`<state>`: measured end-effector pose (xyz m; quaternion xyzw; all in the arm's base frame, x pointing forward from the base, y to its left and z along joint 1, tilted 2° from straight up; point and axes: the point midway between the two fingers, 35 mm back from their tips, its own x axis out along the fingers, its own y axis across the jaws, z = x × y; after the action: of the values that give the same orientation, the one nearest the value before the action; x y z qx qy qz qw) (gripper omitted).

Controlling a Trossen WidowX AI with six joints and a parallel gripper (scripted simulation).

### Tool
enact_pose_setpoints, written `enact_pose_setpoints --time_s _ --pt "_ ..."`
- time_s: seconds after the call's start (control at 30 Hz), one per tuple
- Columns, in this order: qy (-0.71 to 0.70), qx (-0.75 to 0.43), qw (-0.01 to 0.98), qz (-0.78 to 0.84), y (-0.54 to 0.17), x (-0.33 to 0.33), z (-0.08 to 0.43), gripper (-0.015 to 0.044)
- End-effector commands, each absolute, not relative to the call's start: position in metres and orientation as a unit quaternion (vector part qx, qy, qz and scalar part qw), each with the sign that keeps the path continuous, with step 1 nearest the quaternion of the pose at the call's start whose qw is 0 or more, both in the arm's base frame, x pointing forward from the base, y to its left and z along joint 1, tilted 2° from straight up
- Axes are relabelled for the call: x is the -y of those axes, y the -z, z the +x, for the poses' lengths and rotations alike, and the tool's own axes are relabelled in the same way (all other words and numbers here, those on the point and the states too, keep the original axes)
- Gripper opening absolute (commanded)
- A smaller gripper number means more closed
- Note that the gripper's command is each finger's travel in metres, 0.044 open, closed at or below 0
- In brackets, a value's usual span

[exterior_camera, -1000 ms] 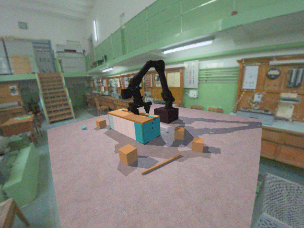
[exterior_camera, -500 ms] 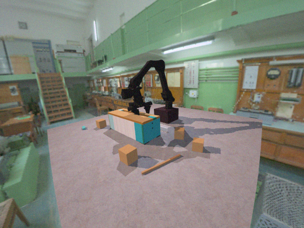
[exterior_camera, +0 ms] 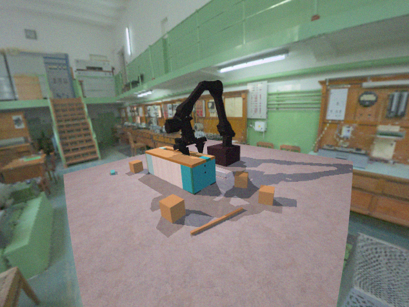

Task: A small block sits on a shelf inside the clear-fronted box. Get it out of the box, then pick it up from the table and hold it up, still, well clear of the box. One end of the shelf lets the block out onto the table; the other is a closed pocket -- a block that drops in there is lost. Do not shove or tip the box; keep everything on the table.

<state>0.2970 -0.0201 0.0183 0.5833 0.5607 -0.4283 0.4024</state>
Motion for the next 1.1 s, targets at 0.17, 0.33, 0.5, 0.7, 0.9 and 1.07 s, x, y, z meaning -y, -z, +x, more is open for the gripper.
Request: enact_pose_setpoints --time_s 0.17,0.33,0.5,0.7,0.9,1.07 --pt "0.426 -0.563 0.401 0.584 -0.018 0.009 0.297 0.04" --pt "0.426 -0.563 0.4 0.584 -0.018 0.004 0.297 0.04" --pt "0.426 -0.563 0.4 0.584 -0.018 -0.001 0.297 0.04" --pt "0.425 -0.563 0.4 0.585 -0.018 -0.007 0.298 0.04" --pt "0.425 -0.563 0.4 0.585 -0.018 -0.013 0.298 0.04" --pt "0.425 -0.563 0.4 0.585 -0.018 -0.018 0.298 0.04"
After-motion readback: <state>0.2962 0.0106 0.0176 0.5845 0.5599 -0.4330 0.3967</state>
